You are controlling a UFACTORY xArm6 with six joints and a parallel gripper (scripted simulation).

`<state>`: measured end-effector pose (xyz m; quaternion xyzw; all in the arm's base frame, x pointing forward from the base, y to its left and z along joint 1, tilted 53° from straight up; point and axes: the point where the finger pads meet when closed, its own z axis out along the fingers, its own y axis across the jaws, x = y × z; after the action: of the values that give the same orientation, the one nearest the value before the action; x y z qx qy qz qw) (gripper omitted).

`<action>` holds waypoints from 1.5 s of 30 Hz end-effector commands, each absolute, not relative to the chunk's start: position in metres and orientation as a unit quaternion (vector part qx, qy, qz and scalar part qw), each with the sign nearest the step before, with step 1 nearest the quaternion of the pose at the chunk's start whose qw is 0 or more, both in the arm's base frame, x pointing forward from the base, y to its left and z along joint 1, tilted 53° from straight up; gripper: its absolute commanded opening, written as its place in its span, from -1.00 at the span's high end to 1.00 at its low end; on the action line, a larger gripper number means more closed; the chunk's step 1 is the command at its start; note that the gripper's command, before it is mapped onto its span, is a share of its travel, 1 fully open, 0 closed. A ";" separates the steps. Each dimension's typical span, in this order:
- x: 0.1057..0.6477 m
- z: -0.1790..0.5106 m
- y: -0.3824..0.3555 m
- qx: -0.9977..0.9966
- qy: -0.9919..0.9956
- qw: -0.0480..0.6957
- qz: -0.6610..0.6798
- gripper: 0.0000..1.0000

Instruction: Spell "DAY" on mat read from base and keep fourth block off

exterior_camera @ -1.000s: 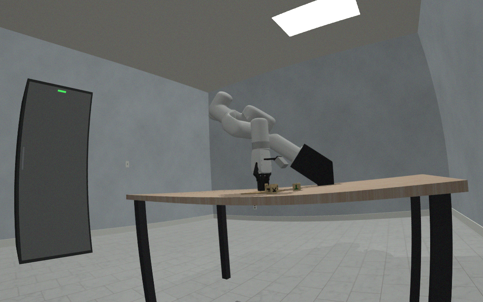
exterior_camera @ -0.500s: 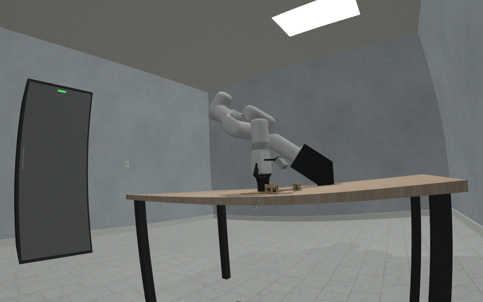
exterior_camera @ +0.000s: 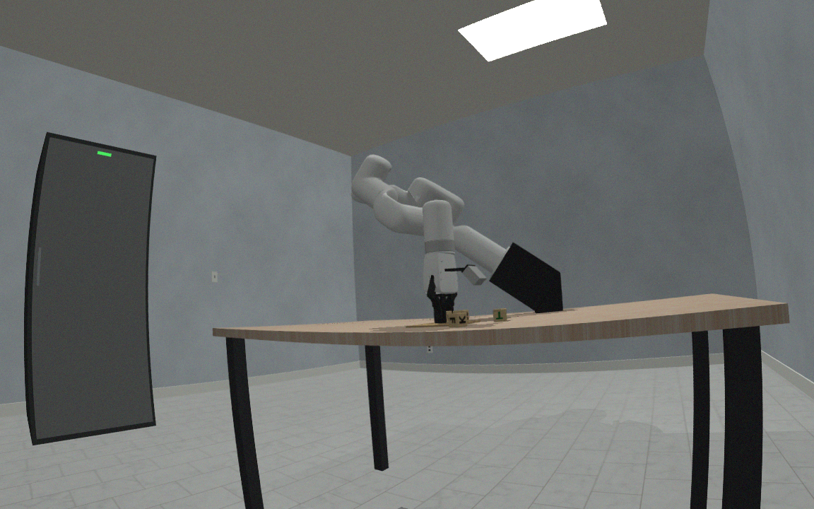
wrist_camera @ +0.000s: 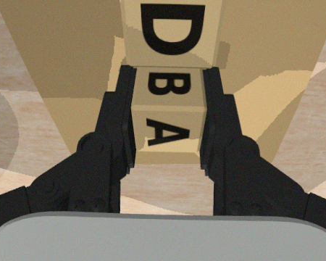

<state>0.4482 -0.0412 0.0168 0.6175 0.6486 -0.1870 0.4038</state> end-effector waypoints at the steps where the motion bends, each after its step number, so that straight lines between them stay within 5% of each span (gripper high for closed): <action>1: 0.449 0.017 -0.040 0.617 0.649 0.404 -0.186 0.47; 24: 0.449 0.017 -0.040 0.617 0.649 0.404 -0.186 0.47; 39: 0.449 0.017 -0.040 0.617 0.649 0.404 -0.186 0.05; 45: 0.449 0.017 -0.040 0.617 0.649 0.404 -0.186 0.05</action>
<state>0.4482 -0.0412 0.0168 0.6175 0.6486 -0.1870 0.4038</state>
